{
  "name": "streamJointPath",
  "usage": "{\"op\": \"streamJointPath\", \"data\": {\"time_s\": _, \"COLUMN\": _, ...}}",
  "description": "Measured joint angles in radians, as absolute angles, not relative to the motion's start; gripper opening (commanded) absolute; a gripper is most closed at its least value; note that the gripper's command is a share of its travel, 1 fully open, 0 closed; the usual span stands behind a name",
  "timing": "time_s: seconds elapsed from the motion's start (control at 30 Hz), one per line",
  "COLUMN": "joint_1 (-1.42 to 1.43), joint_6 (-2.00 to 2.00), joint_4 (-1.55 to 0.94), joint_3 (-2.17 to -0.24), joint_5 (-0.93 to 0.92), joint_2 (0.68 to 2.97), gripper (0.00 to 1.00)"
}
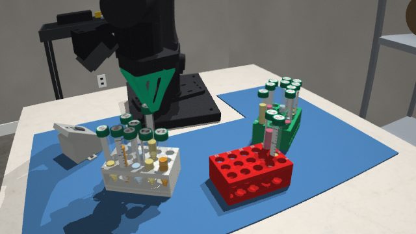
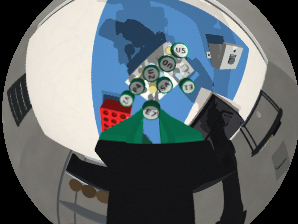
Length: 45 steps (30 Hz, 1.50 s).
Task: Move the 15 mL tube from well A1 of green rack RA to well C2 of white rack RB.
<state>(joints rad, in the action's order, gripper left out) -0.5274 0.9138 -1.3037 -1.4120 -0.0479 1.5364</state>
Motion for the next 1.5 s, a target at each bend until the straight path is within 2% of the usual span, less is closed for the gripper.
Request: {"op": "streamJointPath", "data": {"time_s": 1.5, "joint_1": -0.527, "joint_6": 0.914, "joint_4": -1.209, "joint_3": -1.319, "joint_5": -0.053, "joint_2": 1.520, "gripper": 0.00}}
